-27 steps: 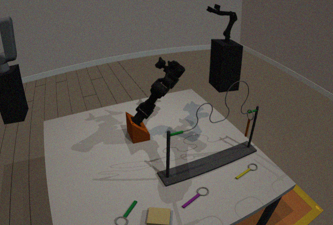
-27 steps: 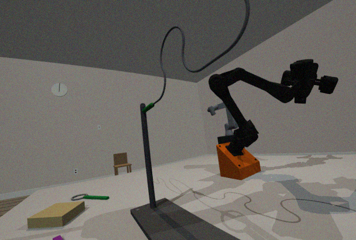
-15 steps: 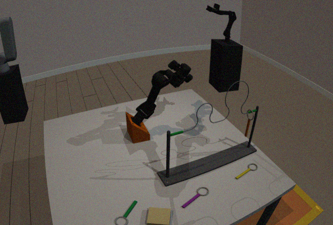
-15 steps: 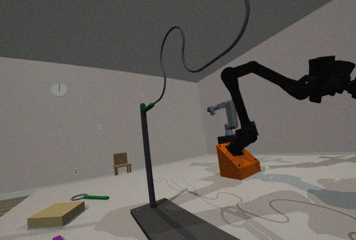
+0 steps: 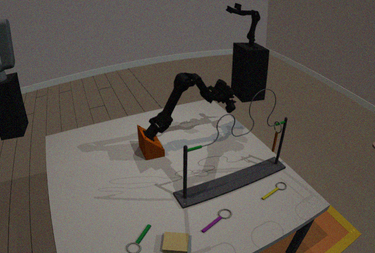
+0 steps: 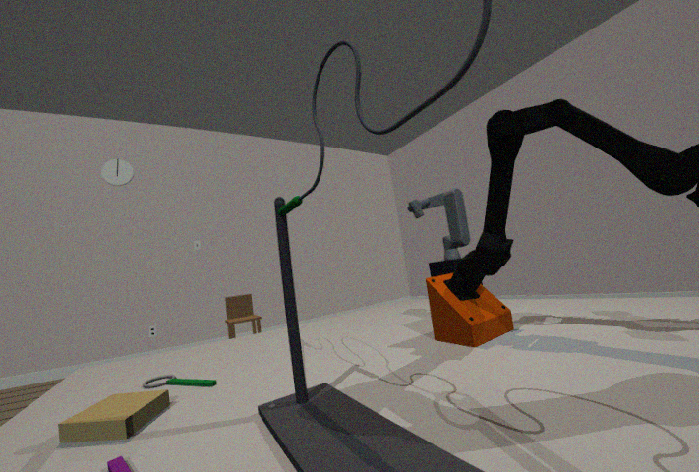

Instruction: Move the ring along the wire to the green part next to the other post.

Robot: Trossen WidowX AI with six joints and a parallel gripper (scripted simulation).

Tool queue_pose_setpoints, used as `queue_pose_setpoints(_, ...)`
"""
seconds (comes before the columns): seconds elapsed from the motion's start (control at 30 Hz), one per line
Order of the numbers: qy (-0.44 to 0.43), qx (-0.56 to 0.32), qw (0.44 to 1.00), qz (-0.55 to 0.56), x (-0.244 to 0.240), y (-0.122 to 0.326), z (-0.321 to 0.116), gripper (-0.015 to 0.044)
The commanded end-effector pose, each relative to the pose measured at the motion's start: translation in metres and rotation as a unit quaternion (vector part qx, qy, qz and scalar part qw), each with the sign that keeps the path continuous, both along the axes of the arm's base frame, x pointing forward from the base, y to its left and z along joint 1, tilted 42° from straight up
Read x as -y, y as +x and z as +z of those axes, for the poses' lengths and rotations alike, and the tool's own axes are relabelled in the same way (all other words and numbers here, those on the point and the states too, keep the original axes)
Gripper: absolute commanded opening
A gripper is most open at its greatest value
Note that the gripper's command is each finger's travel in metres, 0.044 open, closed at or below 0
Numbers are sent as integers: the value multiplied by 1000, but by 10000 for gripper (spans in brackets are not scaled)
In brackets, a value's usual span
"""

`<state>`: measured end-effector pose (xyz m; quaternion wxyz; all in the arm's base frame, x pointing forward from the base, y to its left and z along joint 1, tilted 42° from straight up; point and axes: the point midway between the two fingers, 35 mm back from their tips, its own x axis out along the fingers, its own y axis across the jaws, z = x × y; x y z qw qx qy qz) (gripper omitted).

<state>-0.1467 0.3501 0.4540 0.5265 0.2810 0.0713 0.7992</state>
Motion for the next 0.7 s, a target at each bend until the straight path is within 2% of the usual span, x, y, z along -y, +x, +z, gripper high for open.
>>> queue_pose_setpoints(0.0, -29, -35, 992, -114, -39, 47, -6, 160)
queue_pose_setpoints(0.13, -53, -74, 966, -242, -71, 106, -16, 160)
queue_pose_setpoints(0.3, -70, -121, 907, -397, -94, 186, -33, 160)
queue_pose_setpoints(0.47, -75, -165, 821, -541, -96, 264, -54, 160)
queue_pose_setpoints(0.67, -62, -211, 691, -689, -79, 342, -82, 160)
